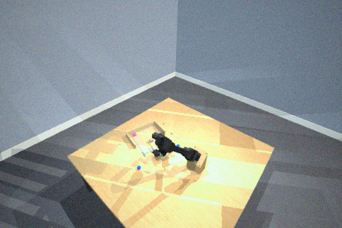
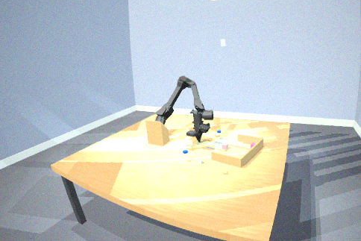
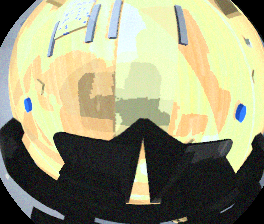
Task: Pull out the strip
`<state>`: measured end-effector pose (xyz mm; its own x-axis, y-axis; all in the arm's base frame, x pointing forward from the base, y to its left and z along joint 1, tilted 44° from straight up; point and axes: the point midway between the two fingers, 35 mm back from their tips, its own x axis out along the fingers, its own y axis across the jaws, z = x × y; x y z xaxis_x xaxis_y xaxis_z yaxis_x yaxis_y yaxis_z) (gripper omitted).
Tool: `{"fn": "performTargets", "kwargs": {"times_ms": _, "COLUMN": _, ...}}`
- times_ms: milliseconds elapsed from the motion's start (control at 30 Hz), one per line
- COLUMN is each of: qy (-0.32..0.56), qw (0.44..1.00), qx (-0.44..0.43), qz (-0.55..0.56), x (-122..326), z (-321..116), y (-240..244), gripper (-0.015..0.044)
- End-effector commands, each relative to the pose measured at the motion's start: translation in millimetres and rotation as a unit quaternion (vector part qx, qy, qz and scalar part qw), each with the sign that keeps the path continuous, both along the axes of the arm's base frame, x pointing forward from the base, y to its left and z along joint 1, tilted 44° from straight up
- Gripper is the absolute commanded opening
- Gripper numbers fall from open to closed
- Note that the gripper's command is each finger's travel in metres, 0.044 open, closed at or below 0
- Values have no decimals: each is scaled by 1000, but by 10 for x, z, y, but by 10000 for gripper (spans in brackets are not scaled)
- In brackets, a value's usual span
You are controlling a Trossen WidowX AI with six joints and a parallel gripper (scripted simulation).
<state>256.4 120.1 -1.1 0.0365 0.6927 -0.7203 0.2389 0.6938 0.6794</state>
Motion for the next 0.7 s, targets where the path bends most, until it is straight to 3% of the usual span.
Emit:
{"fn": "performTargets", "kwargs": {"times_ms": 0, "qy": 10, "qw": 1000, "qx": 0, "qz": 3, "x": -126, "z": -22, "y": 37, "gripper": 0}}
{"fn": "performTargets", "kwargs": {"times_ms": 667, "qy": 11, "qw": 1000, "qx": 0, "qz": 3, "x": -426, "z": 22, "y": 93, "gripper": 0}}
